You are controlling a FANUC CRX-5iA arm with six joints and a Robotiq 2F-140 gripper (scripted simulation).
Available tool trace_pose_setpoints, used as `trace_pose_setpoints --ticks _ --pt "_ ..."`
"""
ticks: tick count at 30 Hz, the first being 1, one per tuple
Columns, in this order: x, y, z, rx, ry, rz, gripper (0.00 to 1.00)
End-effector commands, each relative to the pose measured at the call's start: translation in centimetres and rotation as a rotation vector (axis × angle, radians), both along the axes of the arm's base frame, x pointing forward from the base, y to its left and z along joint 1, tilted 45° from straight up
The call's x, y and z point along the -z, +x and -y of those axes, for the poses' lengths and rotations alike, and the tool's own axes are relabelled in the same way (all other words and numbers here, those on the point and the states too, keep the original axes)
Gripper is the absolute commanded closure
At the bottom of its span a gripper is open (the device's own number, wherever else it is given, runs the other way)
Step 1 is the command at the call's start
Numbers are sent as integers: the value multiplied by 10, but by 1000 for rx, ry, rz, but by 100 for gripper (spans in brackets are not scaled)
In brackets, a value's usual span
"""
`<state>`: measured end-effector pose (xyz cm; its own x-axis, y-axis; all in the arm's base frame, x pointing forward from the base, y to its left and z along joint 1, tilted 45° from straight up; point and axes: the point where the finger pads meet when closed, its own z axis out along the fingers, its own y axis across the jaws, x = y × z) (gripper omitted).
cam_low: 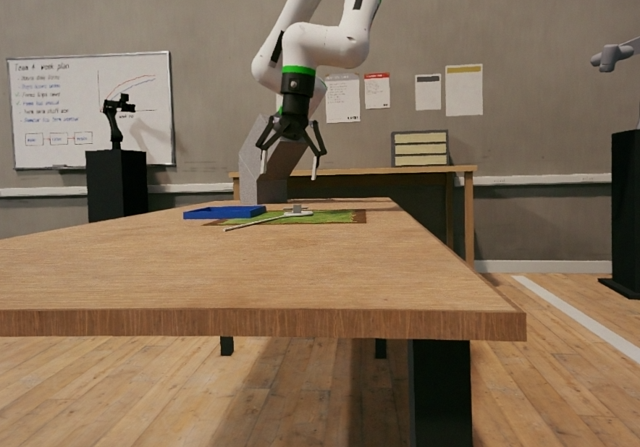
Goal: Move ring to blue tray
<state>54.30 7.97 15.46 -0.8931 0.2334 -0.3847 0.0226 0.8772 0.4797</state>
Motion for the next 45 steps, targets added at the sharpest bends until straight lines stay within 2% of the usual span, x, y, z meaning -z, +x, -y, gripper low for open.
trace_pose_setpoints --ticks 1,2,3,6,8,10,11,12,14,18,24,25,45 --pt "5 -3 -6 191 140 -104 0" --pt "5 -3 -6 191 140 -104 0" --pt "6 -4 -10 284 219 -159 0" --pt "6 -4 -10 284 219 -159 0" --pt "8 -5 -16 445 357 -257 0" --pt "8 -5 -16 445 357 -257 0" --pt "9 -5 -19 510 414 -299 0" --pt "9 -5 -19 510 414 -299 0" --pt "9 -5 -23 604 498 -361 0" --pt "8 -4 -25 666 553 -403 0" --pt "8 -4 -25 671 558 -407 0" --pt "8 -4 -25 671 558 -407 90" --pt "8 -4 -25 671 558 -407 90"
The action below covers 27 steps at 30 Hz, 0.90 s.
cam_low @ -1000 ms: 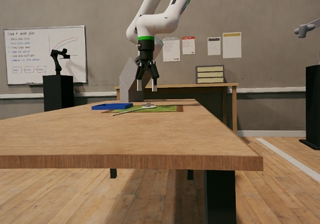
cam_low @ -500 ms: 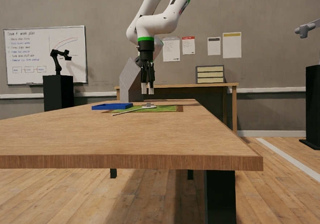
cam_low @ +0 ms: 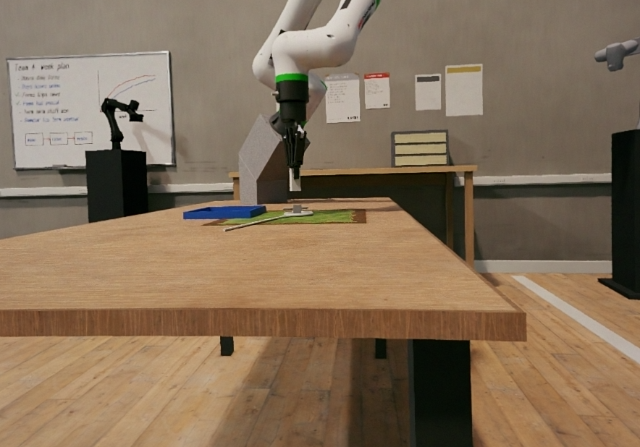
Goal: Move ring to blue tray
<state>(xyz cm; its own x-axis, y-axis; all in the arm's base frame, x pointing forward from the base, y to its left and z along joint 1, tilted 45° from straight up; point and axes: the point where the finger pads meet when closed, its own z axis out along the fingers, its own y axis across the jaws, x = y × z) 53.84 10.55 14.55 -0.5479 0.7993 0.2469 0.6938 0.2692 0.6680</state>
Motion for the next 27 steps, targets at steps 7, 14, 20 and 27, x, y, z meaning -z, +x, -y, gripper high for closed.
trace_pose_setpoints --ticks 7,14,20,27 --pt "-1 0 1 1 0 1 90" --pt "-1 0 1 1 0 1 90" --pt "-1 0 1 0 -1 2 90" --pt "-8 7 -4 -207 -139 159 90"
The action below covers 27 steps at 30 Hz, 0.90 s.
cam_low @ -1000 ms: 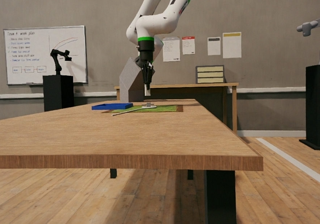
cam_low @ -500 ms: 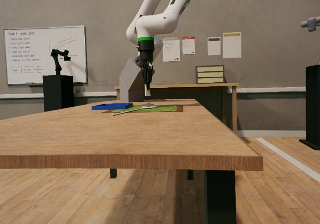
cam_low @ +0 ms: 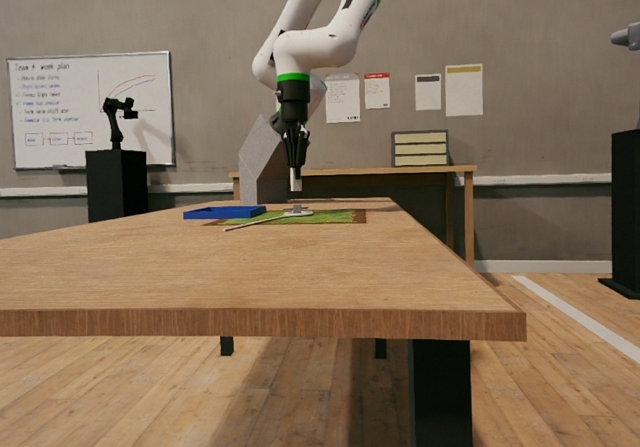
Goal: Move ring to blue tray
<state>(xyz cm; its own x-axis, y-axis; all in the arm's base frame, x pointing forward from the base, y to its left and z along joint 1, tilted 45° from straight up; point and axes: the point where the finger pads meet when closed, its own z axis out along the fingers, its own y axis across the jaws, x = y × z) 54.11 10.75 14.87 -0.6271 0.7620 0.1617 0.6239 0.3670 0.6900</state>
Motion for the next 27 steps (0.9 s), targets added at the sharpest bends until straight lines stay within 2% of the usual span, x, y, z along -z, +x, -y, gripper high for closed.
trace_pose_setpoints --ticks 1,2,5,12,17,19,20,24,27 --pt "-5 4 -2 -123 -77 96 90" --pt "-5 4 -2 -123 -77 96 90" --pt "-13 11 -7 -310 -204 237 90" --pt "-33 27 -19 -575 -400 437 90" --pt "-39 31 -23 -773 -538 584 90" --pt "-39 31 -23 -773 -538 584 90" --pt "-39 31 -23 -884 -607 668 90" --pt "-39 31 -23 -1005 -666 766 90" --pt "-39 31 -23 -1005 -666 766 90"
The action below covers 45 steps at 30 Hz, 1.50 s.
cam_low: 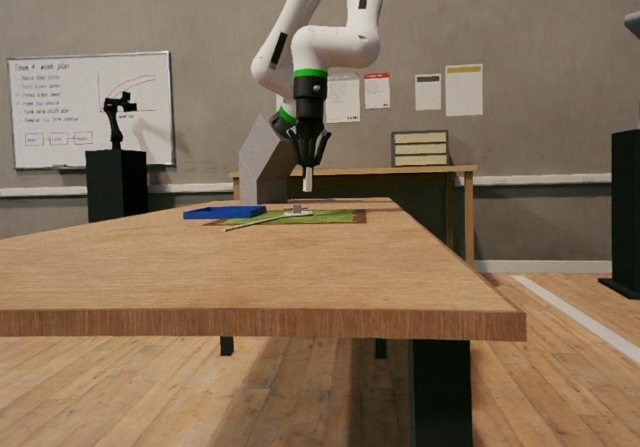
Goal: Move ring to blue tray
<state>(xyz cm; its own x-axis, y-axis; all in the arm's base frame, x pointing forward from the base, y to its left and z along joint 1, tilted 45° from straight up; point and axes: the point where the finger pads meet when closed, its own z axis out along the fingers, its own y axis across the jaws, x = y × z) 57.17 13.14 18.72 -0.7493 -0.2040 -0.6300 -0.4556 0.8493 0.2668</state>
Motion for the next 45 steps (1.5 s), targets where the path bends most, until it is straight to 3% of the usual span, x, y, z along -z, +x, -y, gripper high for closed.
trace_pose_setpoints --ticks 1,45 --pt "-1 0 1 -80 14 41 90" --pt "2 2 -1 -91 8 49 90"
